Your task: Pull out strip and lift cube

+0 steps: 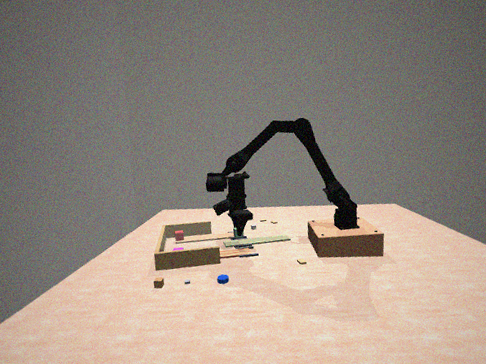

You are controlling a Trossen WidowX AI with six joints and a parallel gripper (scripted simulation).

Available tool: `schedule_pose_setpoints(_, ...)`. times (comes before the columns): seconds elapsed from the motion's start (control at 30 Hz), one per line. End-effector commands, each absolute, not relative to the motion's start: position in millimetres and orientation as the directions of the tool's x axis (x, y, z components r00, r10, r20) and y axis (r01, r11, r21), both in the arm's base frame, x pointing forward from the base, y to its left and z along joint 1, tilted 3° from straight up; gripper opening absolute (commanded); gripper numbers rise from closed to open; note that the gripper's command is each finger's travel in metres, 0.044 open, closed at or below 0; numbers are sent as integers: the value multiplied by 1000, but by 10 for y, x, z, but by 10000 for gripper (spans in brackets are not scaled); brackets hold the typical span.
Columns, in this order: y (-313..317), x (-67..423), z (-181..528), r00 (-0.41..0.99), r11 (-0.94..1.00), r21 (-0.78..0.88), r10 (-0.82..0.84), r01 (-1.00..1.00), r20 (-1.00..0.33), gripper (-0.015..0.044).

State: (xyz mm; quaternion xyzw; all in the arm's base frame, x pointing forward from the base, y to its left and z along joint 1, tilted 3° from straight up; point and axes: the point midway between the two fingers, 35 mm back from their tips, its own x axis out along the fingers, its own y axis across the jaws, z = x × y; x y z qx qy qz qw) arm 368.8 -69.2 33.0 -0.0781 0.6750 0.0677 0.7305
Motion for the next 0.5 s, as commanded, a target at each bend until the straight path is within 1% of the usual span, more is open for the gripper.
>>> schedule_pose_setpoints(0.0, -670, 3546, 413, 79, 979, -27, -11, -202, -997, 0)
schedule_pose_setpoints(0.23, -641, 3392, 456, 77, 979, -27, -12, -202, -997, 0)
schedule_pose_setpoints(0.47, -593, 3139, 435, 75, 979, -27, -12, -202, -997, 0)
